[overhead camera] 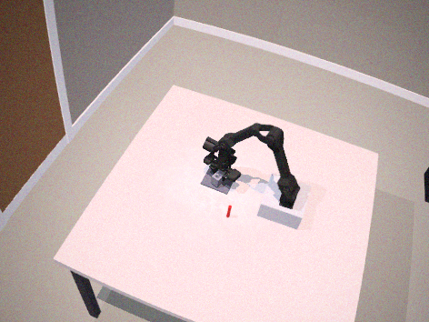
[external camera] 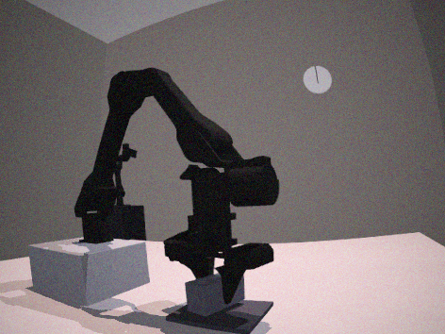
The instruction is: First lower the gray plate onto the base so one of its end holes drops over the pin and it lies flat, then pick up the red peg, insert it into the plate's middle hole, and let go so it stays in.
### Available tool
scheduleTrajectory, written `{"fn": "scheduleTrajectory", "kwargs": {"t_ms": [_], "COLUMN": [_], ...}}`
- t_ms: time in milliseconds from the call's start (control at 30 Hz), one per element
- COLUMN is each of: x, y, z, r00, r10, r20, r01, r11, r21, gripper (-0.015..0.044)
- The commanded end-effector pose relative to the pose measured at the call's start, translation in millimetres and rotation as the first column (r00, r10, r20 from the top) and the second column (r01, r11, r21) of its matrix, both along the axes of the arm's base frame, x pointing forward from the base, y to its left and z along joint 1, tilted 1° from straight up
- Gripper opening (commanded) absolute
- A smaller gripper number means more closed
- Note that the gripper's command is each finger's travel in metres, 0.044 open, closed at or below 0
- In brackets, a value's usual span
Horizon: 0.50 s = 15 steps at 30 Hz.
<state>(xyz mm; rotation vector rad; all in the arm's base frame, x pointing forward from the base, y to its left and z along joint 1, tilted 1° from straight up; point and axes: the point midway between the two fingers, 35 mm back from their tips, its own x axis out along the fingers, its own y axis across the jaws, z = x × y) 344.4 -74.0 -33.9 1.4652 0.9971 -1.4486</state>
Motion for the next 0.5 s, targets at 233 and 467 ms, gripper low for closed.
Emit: {"fn": "scheduleTrajectory", "kwargs": {"t_ms": [233,467], "x": [0.3,0.3], "y": [-0.1,-0.1], "z": [0.7,0.7], "r00": [1.0,1.0], "r10": [0.0,0.0], "r20": [0.001,0.001], "r01": [0.0,0.0], "r11": [1.0,1.0], "r21": [0.0,0.0], "gripper": [0.021,0.0394]}}
